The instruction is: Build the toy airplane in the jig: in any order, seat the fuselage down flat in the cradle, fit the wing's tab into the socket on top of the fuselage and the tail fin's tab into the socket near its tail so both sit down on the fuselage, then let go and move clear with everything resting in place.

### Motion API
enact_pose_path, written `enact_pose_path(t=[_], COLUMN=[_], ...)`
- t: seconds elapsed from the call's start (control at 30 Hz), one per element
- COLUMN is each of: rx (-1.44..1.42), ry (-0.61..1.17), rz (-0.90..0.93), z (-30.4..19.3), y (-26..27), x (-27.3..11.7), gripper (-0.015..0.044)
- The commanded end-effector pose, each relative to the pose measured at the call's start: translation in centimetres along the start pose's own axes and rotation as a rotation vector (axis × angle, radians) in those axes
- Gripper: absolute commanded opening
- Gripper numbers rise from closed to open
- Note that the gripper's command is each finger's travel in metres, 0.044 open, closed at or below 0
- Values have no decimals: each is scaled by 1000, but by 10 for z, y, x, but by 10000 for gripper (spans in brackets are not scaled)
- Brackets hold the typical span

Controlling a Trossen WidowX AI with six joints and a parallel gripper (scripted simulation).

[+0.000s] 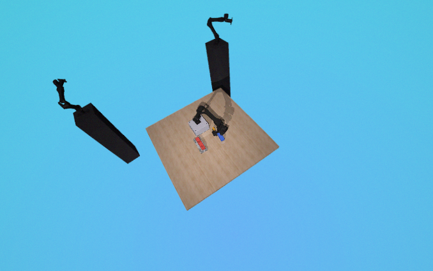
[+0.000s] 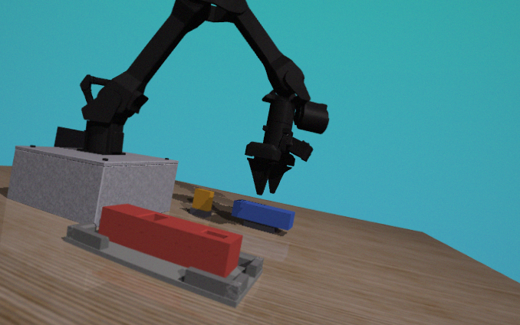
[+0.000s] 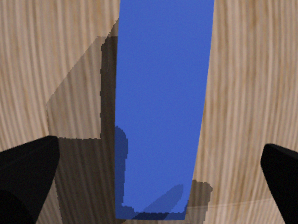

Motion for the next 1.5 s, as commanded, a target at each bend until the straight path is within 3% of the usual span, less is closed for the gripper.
enact_pose_path(t=[0.0,1.03,1.33,1.47], rx=[5,5,5,5], ry=[-2,-2,-2,-2], rz=[4,4,4,4], z=[0,0,0,0], y=[0,0,0,0], x=[12,55,55,55], gripper=[440,440,204,177])
Point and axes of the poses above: the point midway between the two fingers, 35 mm back from their tips, its own x axis out along the fingers, its own y axis across the jaws, z = x × y, the point moved 6 cm from there along -x, back along the fingers, and after that the axes turned 1 degree about -x, right-handed, at the moved point
